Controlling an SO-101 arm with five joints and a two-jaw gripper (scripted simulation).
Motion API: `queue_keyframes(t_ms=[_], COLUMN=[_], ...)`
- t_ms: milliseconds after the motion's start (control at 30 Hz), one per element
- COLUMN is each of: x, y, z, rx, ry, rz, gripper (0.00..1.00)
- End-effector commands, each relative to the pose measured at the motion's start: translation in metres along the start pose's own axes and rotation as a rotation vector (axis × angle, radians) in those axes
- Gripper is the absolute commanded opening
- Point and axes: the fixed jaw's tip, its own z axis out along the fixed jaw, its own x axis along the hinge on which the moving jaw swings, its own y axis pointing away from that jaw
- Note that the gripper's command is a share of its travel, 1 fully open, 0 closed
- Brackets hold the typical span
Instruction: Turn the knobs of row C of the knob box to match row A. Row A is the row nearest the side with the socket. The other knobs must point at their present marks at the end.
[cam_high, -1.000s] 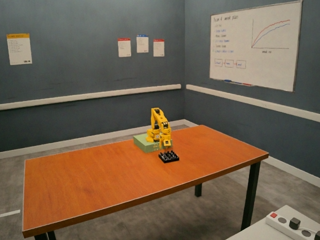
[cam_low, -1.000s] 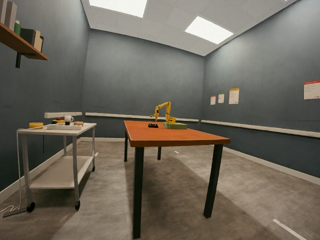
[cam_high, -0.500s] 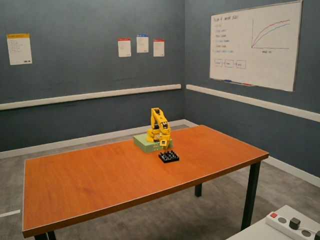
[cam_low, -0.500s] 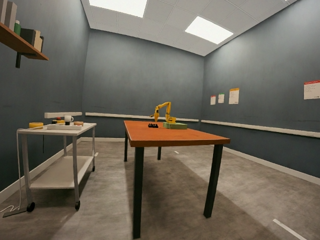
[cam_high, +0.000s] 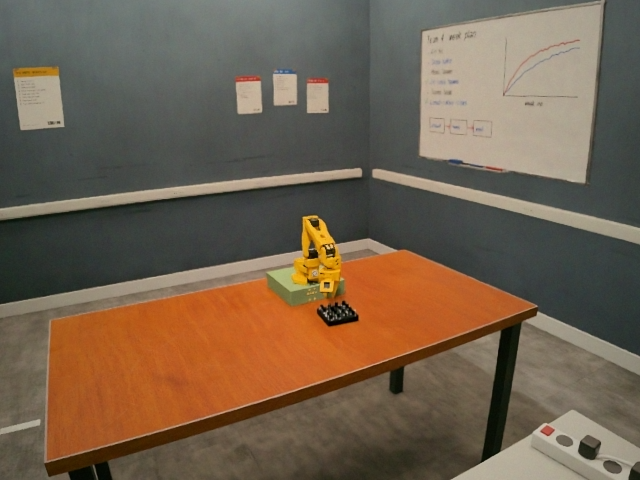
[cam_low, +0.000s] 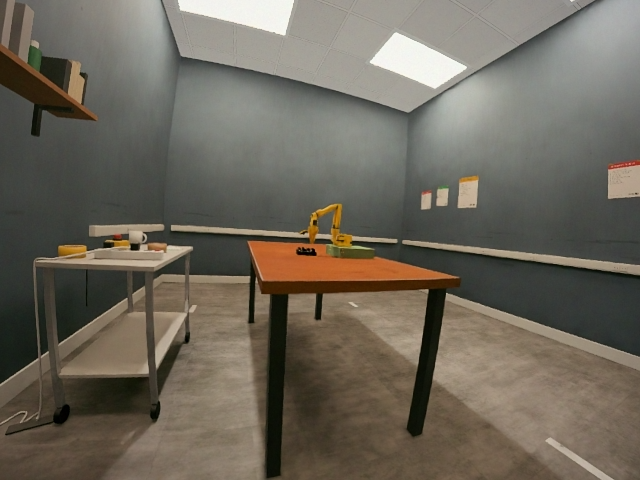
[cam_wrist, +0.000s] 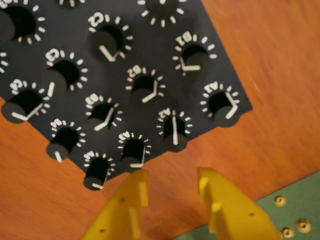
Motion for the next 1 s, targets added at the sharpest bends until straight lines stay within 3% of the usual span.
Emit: queue_keyframes(t_ms=[0, 233, 967], x=[-0.001, -0.005, -0.04], y=[-0.001, 0.001, 0.025], z=[0.0, 0.0, 0.0], rx=[0.004, 0.004, 0.004], ry=[0.007, 0.007, 0.007], rz=[0.022, 0.022, 0.022], gripper=[0.1, 0.1, 0.1])
